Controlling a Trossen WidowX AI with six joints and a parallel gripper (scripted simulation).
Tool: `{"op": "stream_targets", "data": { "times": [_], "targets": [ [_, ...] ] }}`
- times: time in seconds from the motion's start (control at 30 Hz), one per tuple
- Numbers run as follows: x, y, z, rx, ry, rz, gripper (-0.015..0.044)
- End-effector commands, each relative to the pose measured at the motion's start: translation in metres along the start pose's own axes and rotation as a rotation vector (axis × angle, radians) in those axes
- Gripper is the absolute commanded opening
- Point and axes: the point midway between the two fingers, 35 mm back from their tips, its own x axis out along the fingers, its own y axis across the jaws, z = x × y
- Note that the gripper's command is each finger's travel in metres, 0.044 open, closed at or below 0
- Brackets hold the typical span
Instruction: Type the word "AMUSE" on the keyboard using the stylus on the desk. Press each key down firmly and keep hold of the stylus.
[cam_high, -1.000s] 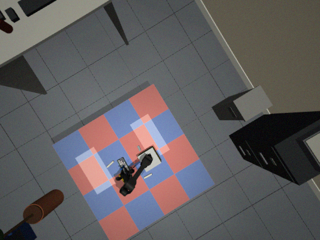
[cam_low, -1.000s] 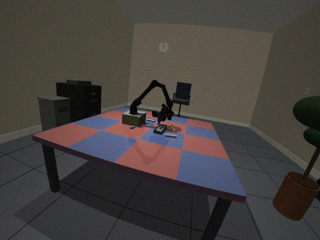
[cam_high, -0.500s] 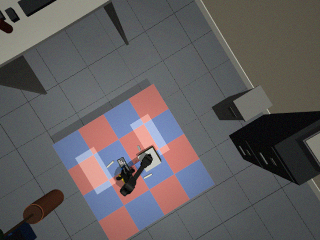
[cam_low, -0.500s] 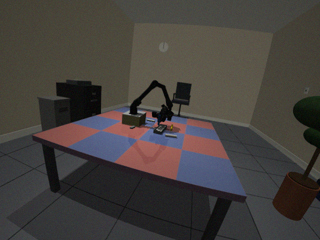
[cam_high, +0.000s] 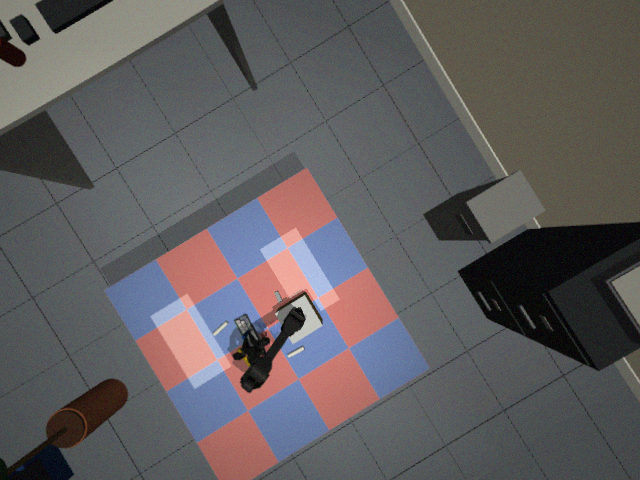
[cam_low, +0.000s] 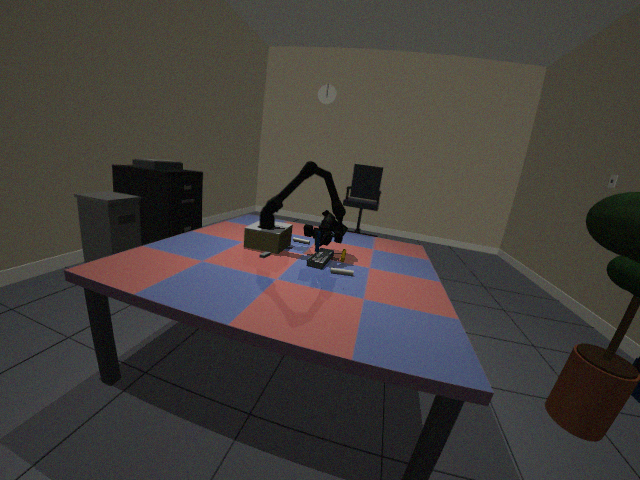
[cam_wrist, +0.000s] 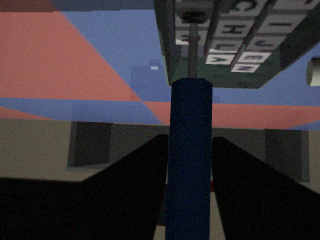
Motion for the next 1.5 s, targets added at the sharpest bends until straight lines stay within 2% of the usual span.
{"op": "stream_targets", "data": {
  "times": [0.0,0.73,1.03,1.17,1.4,1.47],
  "targets": [
    [0.001,0.0,0.002,0.004,-0.002,0.002,0.0081],
    [0.003,0.0,0.005,0.004,-0.002,0.002,0.0081],
    [-0.016,0.0,-0.028,0.004,-0.003,0.002,0.0081],
    [-0.014,0.0,-0.025,-0.001,0.001,-0.001,0.0084],
    [-0.014,0.0,-0.025,-0.001,0.001,-0.001,0.0038],
    [-0.017,0.0,-0.024,-0.001,0.0,-0.001,0.0]
  ]
}}
